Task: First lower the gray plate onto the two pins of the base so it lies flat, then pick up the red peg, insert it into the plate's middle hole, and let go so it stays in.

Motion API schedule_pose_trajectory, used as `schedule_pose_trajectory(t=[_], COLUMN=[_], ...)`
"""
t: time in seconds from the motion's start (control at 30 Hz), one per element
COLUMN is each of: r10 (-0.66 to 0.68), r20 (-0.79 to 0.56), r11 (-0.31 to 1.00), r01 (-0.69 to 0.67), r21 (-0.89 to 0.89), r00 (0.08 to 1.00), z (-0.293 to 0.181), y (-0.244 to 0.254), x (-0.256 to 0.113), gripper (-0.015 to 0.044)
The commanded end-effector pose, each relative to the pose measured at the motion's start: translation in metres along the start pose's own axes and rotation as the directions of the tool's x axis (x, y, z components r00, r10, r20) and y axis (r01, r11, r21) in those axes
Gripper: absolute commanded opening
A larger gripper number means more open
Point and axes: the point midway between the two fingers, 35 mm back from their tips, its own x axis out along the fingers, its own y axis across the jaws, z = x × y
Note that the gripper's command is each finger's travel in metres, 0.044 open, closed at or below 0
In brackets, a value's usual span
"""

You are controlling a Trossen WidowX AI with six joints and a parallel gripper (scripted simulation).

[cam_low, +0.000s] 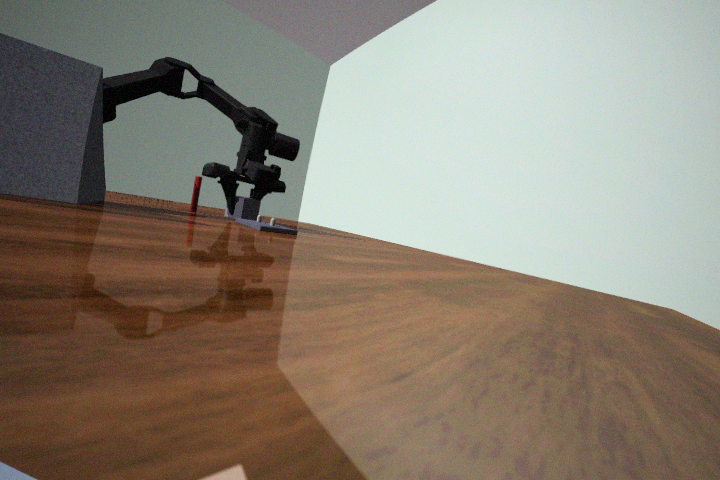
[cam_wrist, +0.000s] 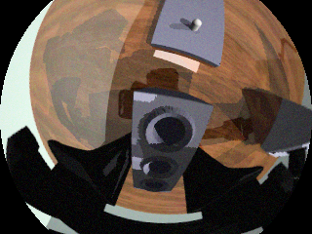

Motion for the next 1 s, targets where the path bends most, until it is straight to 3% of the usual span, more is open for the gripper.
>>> schedule_pose_trajectory(t=[0.0, 0.33, 0.97], r10=[-0.002, -0.002, -0.003], r20=[-0.004, -0.004, 0.01], r11=[1.0, 1.0, 1.0], r01=[0.002, 0.002, 0.002], r21=[0.004, 0.004, 0.006], r00=[1.0, 1.0, 1.0], z=[0.0, 0.0, 0.005], y=[-0.001, -0.001, 0.006], x=[0.001, 0.001, -0.055], gripper=[0.0085, 0.0, 0.0])
